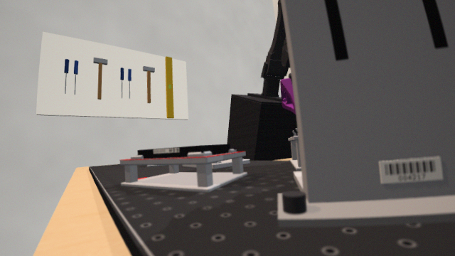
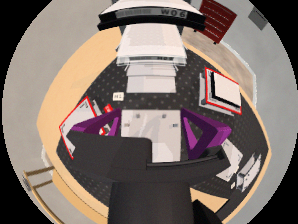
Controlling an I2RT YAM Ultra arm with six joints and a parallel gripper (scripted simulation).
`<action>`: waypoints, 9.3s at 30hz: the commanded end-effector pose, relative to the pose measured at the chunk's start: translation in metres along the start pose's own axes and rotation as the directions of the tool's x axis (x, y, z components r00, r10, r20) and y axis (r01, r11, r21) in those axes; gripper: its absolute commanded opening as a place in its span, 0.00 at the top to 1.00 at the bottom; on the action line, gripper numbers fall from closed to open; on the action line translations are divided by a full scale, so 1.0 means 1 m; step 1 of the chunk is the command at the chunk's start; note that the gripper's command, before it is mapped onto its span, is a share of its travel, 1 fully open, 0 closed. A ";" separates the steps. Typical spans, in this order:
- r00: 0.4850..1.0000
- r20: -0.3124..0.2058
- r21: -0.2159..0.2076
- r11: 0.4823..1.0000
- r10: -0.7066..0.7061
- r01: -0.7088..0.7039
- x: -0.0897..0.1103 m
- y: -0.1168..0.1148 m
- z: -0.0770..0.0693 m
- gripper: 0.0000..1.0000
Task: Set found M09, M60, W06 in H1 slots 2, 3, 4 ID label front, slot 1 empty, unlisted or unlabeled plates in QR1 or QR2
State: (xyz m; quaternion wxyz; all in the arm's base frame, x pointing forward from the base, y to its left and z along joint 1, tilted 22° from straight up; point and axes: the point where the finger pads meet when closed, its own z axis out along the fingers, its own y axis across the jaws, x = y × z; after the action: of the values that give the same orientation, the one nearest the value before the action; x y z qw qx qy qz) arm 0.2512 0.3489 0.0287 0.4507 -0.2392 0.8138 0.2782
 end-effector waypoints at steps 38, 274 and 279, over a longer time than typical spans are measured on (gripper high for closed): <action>1.000 -0.004 0.003 1.000 0.000 0.000 0.018 0.000 -0.025 0.00; 1.000 0.000 0.002 1.000 -0.002 0.002 -0.140 0.001 -0.080 0.00; 1.000 0.000 0.002 1.000 -0.002 0.002 -0.145 0.001 -0.076 0.00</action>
State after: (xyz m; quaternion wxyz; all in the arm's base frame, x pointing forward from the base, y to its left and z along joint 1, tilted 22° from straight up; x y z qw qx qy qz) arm 0.2723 0.3184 0.1816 0.4457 -0.2413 0.8173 0.2741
